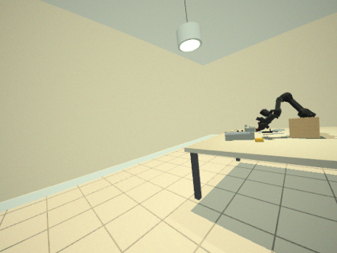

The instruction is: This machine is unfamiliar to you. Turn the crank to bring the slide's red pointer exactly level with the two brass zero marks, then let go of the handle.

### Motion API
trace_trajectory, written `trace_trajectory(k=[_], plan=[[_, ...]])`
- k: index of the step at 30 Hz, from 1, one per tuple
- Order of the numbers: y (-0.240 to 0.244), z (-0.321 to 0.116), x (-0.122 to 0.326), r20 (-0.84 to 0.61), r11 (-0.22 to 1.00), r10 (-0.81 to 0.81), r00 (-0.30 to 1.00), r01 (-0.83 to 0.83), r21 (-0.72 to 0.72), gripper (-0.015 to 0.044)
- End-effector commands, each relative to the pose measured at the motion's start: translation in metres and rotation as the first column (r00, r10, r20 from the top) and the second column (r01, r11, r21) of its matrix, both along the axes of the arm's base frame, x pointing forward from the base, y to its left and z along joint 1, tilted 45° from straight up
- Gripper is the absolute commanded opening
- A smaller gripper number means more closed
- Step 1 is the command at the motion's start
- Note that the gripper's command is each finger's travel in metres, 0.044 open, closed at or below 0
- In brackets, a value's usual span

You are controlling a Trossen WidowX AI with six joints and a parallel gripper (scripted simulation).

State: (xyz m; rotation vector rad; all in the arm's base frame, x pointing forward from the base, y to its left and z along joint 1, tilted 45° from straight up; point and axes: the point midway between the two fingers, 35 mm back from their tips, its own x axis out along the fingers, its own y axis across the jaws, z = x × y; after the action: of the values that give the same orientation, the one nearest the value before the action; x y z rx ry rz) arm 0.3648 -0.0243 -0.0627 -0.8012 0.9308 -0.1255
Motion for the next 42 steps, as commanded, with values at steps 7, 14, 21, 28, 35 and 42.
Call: trace_trajectory(k=[7, 14, 21, 28, 35, 42], plan=[[-0.007, -0.016, -0.003, -0.007, 1.000, -0.005, 1.000, 0.005, 0.002, 0.0000], [-0.006, -0.026, -0.006, -0.007, 1.000, -0.005, 1.000, 0.005, 0.002, 0.0000], [-0.002, -0.035, -0.008, -0.007, 1.000, -0.005, 1.000, 0.005, 0.002, 0.0000], [0.003, -0.041, -0.011, -0.007, 1.000, -0.005, 1.000, 0.005, 0.003, 0.0000], [0.008, -0.044, -0.012, -0.006, 1.000, -0.005, 1.000, 0.005, 0.003, 0.0000], [0.011, -0.046, -0.013, -0.006, 1.000, -0.005, 1.000, 0.005, 0.003, 0.0000]])
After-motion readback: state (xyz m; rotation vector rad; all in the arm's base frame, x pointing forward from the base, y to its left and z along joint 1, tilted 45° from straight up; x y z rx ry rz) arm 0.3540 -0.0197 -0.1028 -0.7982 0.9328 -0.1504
